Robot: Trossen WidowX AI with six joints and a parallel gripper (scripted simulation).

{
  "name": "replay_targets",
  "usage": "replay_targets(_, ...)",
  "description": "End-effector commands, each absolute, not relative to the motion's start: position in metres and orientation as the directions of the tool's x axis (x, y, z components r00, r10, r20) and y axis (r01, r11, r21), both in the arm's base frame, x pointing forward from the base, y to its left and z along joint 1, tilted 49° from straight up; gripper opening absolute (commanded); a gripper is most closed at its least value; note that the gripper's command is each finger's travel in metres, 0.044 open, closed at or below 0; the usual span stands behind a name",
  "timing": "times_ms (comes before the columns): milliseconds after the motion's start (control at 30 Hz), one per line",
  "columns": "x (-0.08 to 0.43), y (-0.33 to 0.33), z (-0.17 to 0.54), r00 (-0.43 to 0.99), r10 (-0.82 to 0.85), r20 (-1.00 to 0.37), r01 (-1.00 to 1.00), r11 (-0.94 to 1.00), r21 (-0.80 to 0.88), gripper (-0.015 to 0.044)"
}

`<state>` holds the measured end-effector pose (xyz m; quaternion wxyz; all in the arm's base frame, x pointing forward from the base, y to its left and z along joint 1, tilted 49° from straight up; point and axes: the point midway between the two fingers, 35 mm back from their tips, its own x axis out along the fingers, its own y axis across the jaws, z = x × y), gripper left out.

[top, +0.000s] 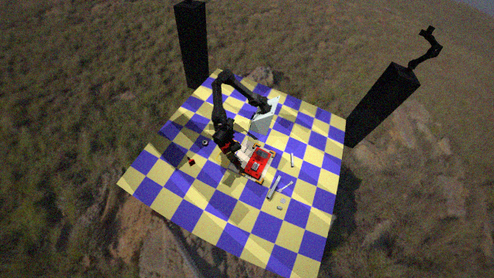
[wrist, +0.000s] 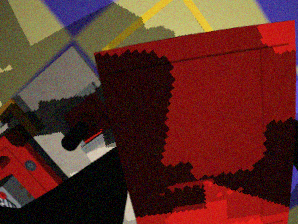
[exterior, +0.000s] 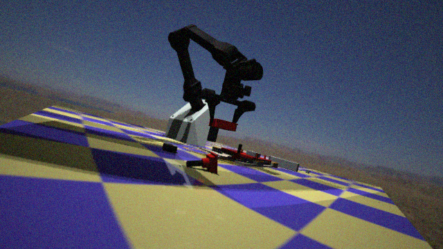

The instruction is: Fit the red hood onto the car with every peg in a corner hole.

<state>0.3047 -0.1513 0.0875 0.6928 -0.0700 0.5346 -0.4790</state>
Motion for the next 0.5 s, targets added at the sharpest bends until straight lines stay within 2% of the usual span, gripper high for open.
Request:
replay_targets(0, 0.312, -0.140, 0.077, -0.026, -0.734, -0.678, 0.549, 0.556, -0.623, 0.0000)
replay_targets(467, 0.339, -0.098, 0.031, -0.027, -0.728, -0.685, 0.425, 0.612, -0.667, 0.0000)
